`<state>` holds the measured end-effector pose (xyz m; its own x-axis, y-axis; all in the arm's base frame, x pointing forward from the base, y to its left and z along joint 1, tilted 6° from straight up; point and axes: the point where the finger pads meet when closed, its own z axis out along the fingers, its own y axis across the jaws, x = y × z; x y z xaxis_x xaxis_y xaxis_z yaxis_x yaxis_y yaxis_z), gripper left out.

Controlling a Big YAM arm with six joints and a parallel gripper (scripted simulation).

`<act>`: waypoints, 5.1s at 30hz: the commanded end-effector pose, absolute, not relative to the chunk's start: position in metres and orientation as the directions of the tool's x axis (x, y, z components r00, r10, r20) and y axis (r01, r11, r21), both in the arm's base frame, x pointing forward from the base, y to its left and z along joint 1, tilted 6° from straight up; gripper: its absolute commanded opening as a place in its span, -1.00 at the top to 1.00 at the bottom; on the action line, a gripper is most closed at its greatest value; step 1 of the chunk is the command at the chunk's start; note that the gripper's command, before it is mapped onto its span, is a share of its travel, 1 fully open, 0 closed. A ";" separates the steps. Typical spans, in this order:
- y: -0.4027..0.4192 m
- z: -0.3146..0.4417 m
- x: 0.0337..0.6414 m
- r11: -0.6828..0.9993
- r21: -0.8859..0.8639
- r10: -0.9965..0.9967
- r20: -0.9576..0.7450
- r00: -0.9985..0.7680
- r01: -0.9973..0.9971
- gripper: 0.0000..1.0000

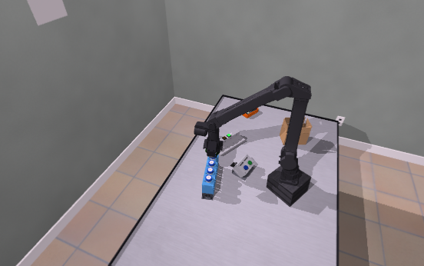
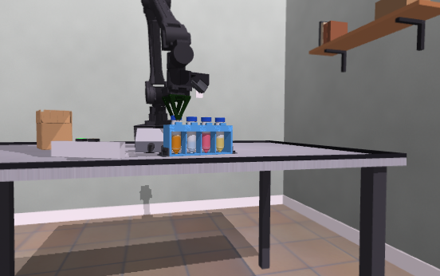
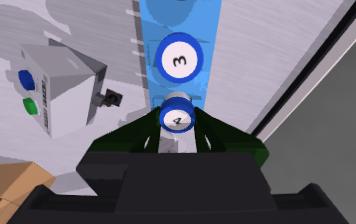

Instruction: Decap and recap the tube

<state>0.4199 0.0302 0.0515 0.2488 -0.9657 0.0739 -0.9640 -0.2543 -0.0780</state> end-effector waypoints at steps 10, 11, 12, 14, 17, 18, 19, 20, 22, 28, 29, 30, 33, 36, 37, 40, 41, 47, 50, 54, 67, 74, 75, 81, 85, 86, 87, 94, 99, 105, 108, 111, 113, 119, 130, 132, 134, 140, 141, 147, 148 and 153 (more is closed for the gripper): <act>0.024 0.048 0.420 0.050 -0.094 -0.997 0.046 -0.055 -0.994 1.00; 0.024 0.048 0.420 0.100 -0.097 -0.994 0.041 -0.105 -0.990 1.00; 0.024 0.048 0.420 0.150 -0.099 -0.987 0.037 -0.154 -0.984 1.00; 0.025 0.048 0.420 0.245 -0.102 -0.968 0.028 -0.249 -0.964 1.00; 0.025 0.047 0.420 0.378 -0.106 -0.924 0.014 -0.382 -0.920 1.00; 0.025 0.047 0.420 0.418 -0.107 -0.907 0.009 -0.422 -0.902 1.00; 0.025 0.047 0.420 0.458 -0.107 -0.888 0.004 -0.461 -0.883 1.00; 0.025 0.047 0.420 0.496 -0.108 -0.867 -0.001 -0.499 -0.862 1.00; 0.025 0.047 0.420 0.496 -0.108 -0.867 -0.001 -0.499 -0.862 1.00; 0.024 0.046 0.421 0.740 -0.103 -0.670 -0.033 -0.742 -0.664 1.00; 0.024 0.046 0.421 0.769 -0.101 -0.637 -0.038 -0.770 -0.631 1.00; 0.024 0.046 0.421 0.796 -0.099 -0.603 -0.043 -0.797 -0.597 1.00; 0.030 0.060 0.430 0.855 -0.103 -0.516 -0.079 -0.853 -0.508 1.00; 0.025 0.045 0.421 0.923 -0.085 -0.381 -0.066 -0.922 -0.375 1.00; 0.025 0.046 0.421 0.939 -0.082 -0.340 -0.071 -0.938 -0.334 1.00; 0.025 0.046 0.421 0.962 -0.077 -0.269 -0.074 -0.960 -0.264 1.00; 0.025 0.046 0.421 0.974 -0.073 -0.221 -0.078 -0.972 -0.215 1.00; 0.024 0.045 0.421 0.997 -0.049 0.050 -0.095 -0.994 0.055 1.00; 0.024 0.045 0.420 0.983 -0.038 0.176 -0.097 -0.980 0.180 1.00; 0.024 0.044 0.420 0.939 -0.020 0.339 -0.103 -0.935 0.343 1.00; 0.024 0.044 0.420 0.645 0.033 0.762 -0.099 -0.640 0.764 1.00; 0.024 0.044 0.420 0.428 0.056 0.902 -0.087 -0.423 0.902 1.00; 0.024 0.044 0.420 0.383 0.061 0.922 -0.084 -0.377 0.922 1.00; 0.024 0.044 0.420 0.131 0.083 0.990 -0.065 -0.126 0.988 1.00; 0.024 0.044 0.420 -0.039 0.092 0.998 -0.050 0.043 0.995 1.00; 0.024 0.044 0.420 -0.081 0.094 0.995 -0.047 0.086 0.992 1.00; 0.024 0.044 0.420 -0.097 0.094 0.994 -0.046 0.102 0.991 1.00; 0.030 0.058 0.430 -0.077 0.123 0.996 -0.038 0.082 0.989 1.00; 0.030 0.058 0.430 -0.077 0.123 0.996 -0.038 0.082 0.989 0.02; 0.030 0.058 0.430 -0.077 0.123 0.996 -0.038 0.082 0.989 0.02; 0.030 0.058 0.430 -0.077 0.123 0.996 -0.038 0.082 0.989 0.02; 0.025 0.047 0.419 0.174 0.080 0.983 -0.067 -0.169 0.981 0.02; 0.025 0.047 0.419 0.322 0.070 0.945 -0.076 -0.317 0.944 0.02; 0.025 0.047 0.419 0.554 0.049 0.831 -0.090 -0.549 0.831 0.02; 0.025 0.047 0.419 0.845 0.008 0.533 -0.102 -0.840 0.535 0.02; 0.025 0.047 0.419 0.886 -0.001 0.460 -0.102 -0.882 0.463 0.02; 0.025 0.047 0.419 0.922 -0.009 0.385 -0.102 -0.917 0.388 0.02; 0.025 0.047 0.419 0.973 -0.026 0.227 -0.099 -0.969 0.231 0.02; 0.025 0.047 0.419 0.973 -0.026 0.227 -0.099 -0.969 0.231 0.02; 0.025 0.047 0.419 0.993 -0.057 -0.104 -0.085 -0.991 -0.099 0.02; 0.026 0.047 0.419 0.983 -0.063 -0.176 -0.081 -0.981 -0.171 0.02; 0.025 0.047 0.419 0.937 -0.076 -0.346 -0.069 -0.936 -0.341 0.02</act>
